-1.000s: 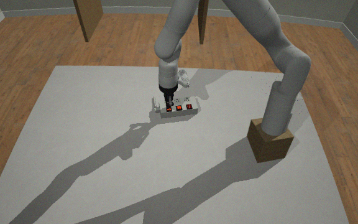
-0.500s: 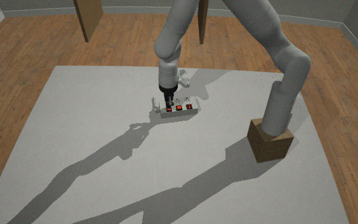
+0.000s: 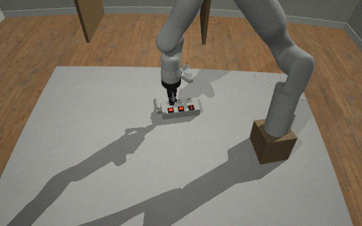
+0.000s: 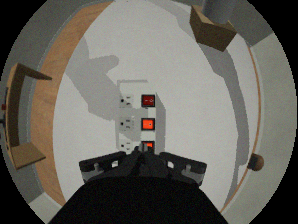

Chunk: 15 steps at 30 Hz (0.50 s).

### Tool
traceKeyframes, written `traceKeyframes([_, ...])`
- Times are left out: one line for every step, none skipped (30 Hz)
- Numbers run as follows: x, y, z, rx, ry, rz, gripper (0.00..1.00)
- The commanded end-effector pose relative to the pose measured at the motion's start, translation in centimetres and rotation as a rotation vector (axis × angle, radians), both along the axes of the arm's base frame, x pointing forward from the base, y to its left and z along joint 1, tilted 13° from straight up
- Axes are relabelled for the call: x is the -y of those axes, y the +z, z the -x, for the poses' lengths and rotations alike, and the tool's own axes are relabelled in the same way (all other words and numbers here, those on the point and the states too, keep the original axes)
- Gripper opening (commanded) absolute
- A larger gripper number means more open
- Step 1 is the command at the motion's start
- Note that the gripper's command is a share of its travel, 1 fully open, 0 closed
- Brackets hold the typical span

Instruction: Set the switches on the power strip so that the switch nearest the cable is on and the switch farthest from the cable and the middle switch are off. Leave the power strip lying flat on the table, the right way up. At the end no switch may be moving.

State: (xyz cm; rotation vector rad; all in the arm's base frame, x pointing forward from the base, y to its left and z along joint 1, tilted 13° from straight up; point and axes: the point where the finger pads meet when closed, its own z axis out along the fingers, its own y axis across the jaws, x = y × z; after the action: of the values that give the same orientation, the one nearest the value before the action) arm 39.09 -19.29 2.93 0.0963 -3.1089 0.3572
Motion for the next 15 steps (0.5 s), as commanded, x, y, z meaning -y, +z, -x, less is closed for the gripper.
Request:
traceKeyframes([-0.43,0.78,-0.55,0.014,0.009,0.0,0.0])
traceKeyframes([-0.43,0.78,-0.55,0.014,0.009,0.0,0.0])
traceKeyframes([-0.47,0.92,-0.55,0.014,0.009,0.0,0.0])
traceKeyframes([-0.49,1.03,-0.55,0.014,0.009,0.0,0.0])
traceKeyframes([-0.51,1.1,-0.55,0.014,0.009,0.0,0.0])
traceKeyframes([-0.52,1.14,-0.55,0.014,0.009,0.0,0.0])
traceKeyframes([-0.52,1.15,-0.55,0.014,0.009,0.0,0.0])
traceKeyframes([-0.52,1.16,-0.55,0.014,0.009,0.0,0.0])
traceKeyframes([-0.52,1.16,-0.55,0.014,0.009,0.0,0.0])
traceKeyframes([-0.52,1.16,-0.55,0.014,0.009,0.0,0.0])
traceKeyframes([-0.52,1.16,-0.55,0.014,0.009,0.0,0.0])
traceKeyframes([-0.52,1.16,-0.55,0.014,0.009,0.0,0.0])
traceKeyframes([-0.52,1.16,-0.55,0.014,0.009,0.0,0.0])
traceKeyframes([-0.52,1.16,-0.55,0.014,0.009,0.0,0.0])
traceKeyframes([-0.52,1.16,-0.55,0.014,0.009,0.0,0.0])
